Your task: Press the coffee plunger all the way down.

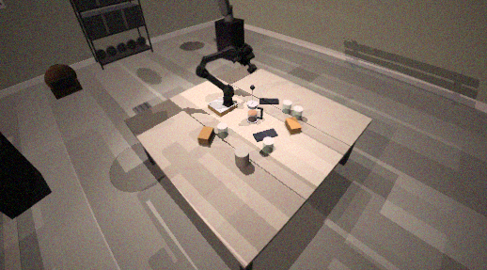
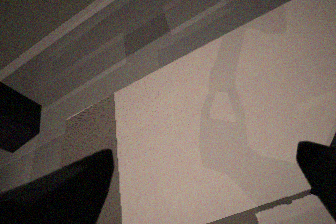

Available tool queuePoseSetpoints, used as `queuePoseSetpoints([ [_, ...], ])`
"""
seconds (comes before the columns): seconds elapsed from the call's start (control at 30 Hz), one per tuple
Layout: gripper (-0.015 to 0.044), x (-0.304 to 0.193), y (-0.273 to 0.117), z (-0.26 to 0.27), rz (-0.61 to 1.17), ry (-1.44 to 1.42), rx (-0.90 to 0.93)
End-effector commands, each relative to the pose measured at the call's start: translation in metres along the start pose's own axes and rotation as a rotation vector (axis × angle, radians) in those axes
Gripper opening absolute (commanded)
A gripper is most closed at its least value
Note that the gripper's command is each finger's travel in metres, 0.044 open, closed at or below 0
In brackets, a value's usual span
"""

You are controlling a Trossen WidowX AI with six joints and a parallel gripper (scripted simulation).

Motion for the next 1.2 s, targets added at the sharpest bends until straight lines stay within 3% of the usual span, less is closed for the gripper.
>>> queuePoseSetpoints([
  [0.0, 0.044, 0.004, -0.025, -0.026, -0.067, 0.065, -0.273],
  [0.3, 0.044, -0.003, -0.081, -0.055, -0.134, 0.225, -0.781],
  [0.63, 0.044, -0.022, -0.137, -0.053, -0.13, 0.4, -1.259],
  [0.8, 0.044, -0.027, -0.14, -0.052, -0.125, 0.421, -1.309],
  [1.17, 0.044, -0.071, -0.107, -0.063, -0.125, 0.425, -1.314],
])
Point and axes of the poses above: the point midway between the two fingers, 35 mm back from their tips, its own y axis out along the fingers, its own z axis across the jaws, x = y × z, the point moved 8 cm from there along -y, back along the fingers, and after that the axes turned 13 degrees about -y, right-handed, at the moved point
